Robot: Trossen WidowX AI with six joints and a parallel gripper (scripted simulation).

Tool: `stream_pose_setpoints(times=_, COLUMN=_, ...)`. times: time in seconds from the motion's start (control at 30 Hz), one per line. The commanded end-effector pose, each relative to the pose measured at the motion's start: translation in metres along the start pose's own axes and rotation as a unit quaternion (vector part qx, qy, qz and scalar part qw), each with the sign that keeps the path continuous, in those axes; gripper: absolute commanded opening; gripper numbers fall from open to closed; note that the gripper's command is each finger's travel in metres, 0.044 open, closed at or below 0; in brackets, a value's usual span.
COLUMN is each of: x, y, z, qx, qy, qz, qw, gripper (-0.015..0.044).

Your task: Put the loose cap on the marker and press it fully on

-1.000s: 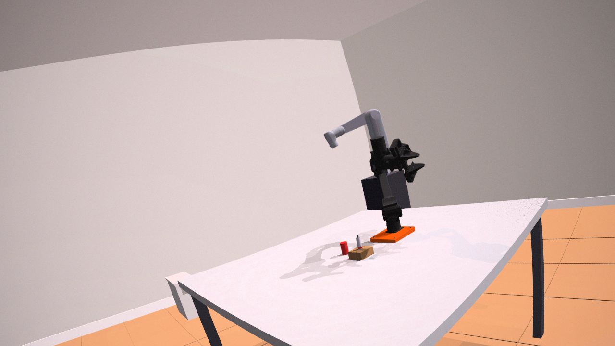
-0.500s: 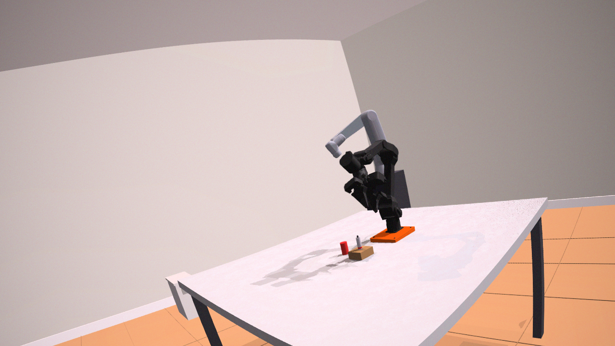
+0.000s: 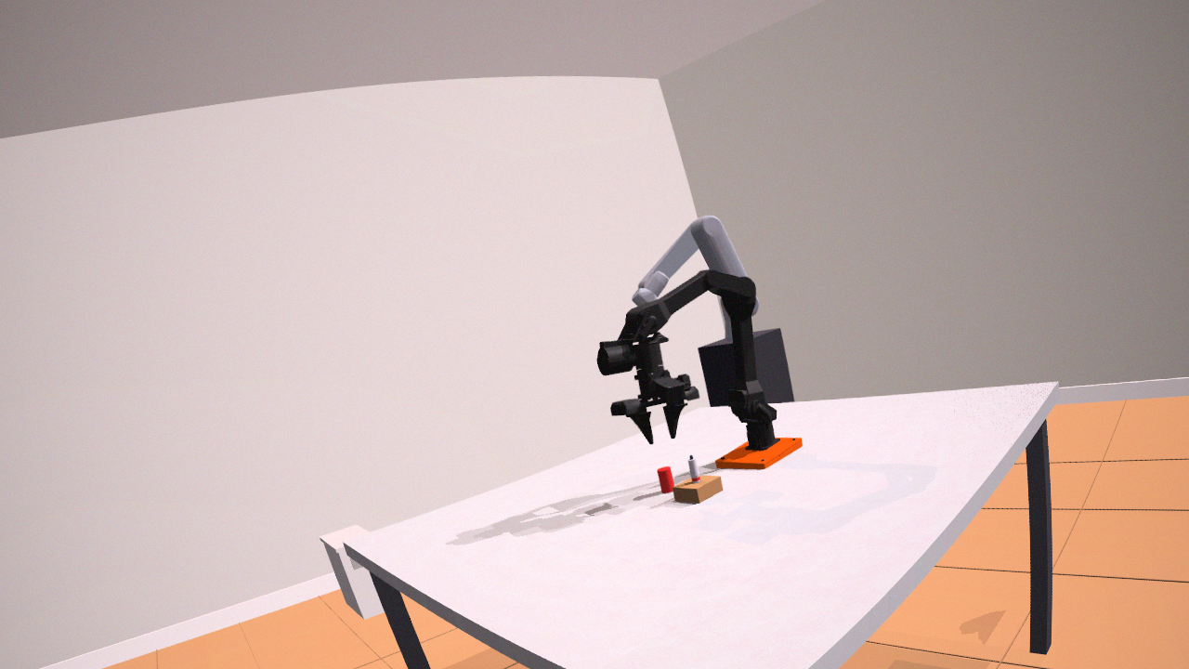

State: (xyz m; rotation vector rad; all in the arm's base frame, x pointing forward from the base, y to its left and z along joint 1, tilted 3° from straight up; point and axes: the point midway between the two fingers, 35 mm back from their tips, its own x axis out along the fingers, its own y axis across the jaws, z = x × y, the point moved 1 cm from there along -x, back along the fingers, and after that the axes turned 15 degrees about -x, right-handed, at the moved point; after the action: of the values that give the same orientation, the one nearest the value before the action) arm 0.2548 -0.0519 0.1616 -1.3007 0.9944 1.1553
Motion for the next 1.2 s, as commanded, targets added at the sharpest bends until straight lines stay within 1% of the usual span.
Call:
stream_pose_setpoints(times=0.0, x=0.0, y=0.015, z=-0.025, qx=0.018, qy=0.02, qz=0.056, qw=0.998, gripper=0.0251)
stream_pose_setpoints(times=0.17, x=0.002, y=0.014, z=-0.029, qx=0.018, qy=0.02, qz=0.056, qw=0.998, gripper=0.0251)
stream_pose_setpoints(times=0.3, x=0.033, y=0.018, z=-0.03, qx=0.018, qy=0.02, qz=0.056, qw=0.998, gripper=0.0251)
stream_pose_setpoints(times=0.43, x=0.036, y=0.018, z=-0.03, qx=0.018, qy=0.02, qz=0.056, qw=0.998, gripper=0.0251)
stream_pose_setpoints(times=0.53, x=0.049, y=0.019, z=-0.032, qx=0.018, qy=0.02, qz=0.056, qw=0.998, gripper=0.0251)
stream_pose_setpoints(times=1.17, x=0.075, y=0.021, z=-0.034, qx=0.018, qy=0.02, qz=0.056, qw=0.998, gripper=0.0251)
